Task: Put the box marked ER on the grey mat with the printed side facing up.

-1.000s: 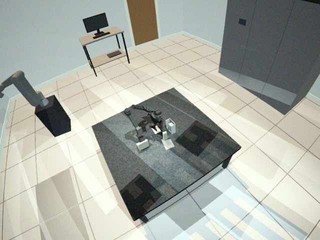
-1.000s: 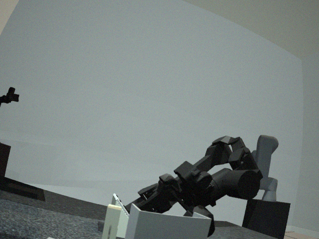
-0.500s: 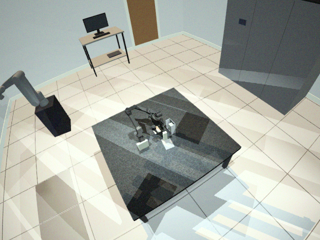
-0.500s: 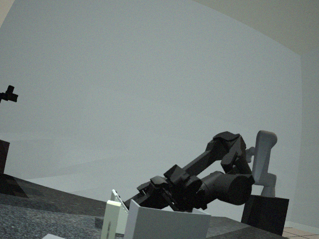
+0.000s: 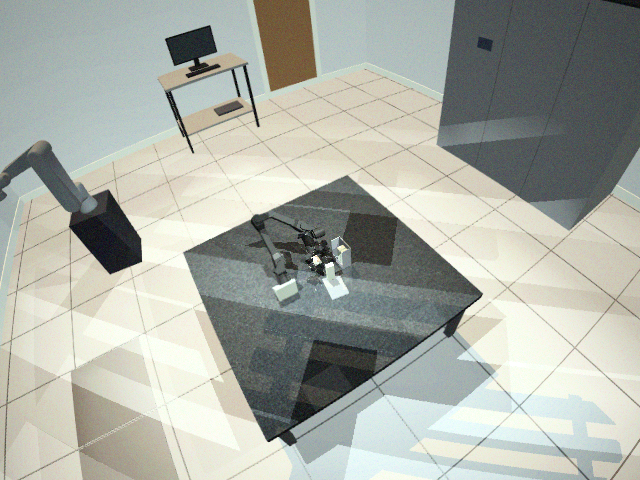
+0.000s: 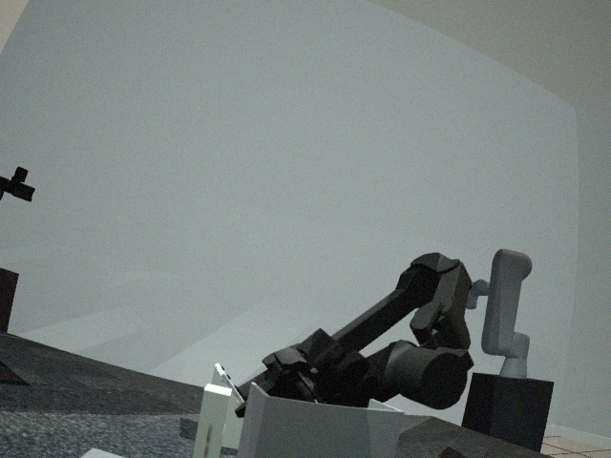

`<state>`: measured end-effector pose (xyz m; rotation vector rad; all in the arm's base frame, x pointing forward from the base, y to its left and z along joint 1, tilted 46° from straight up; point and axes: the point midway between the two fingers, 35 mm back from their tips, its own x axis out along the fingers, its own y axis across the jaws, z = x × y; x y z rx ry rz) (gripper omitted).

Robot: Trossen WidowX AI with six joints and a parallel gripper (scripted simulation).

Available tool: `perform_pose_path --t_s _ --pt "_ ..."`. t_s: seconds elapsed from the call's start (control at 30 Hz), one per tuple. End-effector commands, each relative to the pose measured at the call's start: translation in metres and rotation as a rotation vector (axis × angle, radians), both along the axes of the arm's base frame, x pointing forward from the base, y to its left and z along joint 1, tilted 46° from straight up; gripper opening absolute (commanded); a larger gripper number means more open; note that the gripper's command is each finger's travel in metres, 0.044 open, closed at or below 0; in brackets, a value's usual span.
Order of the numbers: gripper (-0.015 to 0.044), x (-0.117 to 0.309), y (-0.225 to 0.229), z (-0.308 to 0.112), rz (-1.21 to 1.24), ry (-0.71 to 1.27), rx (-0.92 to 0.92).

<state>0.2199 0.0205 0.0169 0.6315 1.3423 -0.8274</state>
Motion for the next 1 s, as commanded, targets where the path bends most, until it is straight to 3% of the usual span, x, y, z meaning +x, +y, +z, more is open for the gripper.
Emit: perform_pose_path --t_s 0.0,0.97 --pt "0.0440 0.000 0.000 0.001 0.000 -0.001 0.000" --pt "0.0440 0.005 -0.003 0.036 0.000 0.000 -0.002"
